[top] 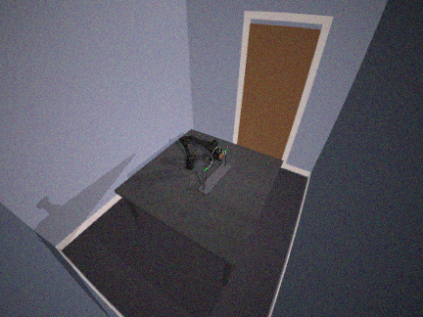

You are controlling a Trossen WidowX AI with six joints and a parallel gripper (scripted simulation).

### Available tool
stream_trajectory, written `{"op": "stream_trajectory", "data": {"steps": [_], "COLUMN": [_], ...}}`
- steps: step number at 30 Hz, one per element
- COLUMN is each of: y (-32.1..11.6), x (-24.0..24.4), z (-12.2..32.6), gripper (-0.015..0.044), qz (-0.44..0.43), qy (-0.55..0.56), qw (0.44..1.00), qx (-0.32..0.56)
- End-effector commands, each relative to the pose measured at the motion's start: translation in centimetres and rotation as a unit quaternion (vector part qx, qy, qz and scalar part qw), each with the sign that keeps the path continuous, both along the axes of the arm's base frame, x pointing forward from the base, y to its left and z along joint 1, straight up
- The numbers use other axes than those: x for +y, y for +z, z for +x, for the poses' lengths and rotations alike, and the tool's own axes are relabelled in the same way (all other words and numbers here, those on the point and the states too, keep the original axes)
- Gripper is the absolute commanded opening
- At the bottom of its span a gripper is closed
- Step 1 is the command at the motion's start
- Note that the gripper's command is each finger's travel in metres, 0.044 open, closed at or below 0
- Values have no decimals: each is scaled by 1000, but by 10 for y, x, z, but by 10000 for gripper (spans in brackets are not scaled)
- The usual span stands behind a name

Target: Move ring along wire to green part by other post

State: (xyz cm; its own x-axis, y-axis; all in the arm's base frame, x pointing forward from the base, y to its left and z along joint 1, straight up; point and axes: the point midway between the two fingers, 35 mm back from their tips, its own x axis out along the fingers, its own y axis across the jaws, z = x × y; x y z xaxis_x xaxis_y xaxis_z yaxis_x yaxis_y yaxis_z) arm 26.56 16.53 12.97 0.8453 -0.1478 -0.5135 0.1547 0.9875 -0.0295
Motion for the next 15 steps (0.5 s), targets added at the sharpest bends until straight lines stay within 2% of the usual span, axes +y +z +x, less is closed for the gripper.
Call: {"op": "stream_trajectory", "data": {"steps": [1,4,15], "y": [0,1,19], "x": [0,1,7], "z": [0,-2,-34], "gripper": [86,160,160], "qz": [0,0,1], "qy": [0,0,-3], "qw": [1000,1000,1000], "qx": [0,0,3]}}
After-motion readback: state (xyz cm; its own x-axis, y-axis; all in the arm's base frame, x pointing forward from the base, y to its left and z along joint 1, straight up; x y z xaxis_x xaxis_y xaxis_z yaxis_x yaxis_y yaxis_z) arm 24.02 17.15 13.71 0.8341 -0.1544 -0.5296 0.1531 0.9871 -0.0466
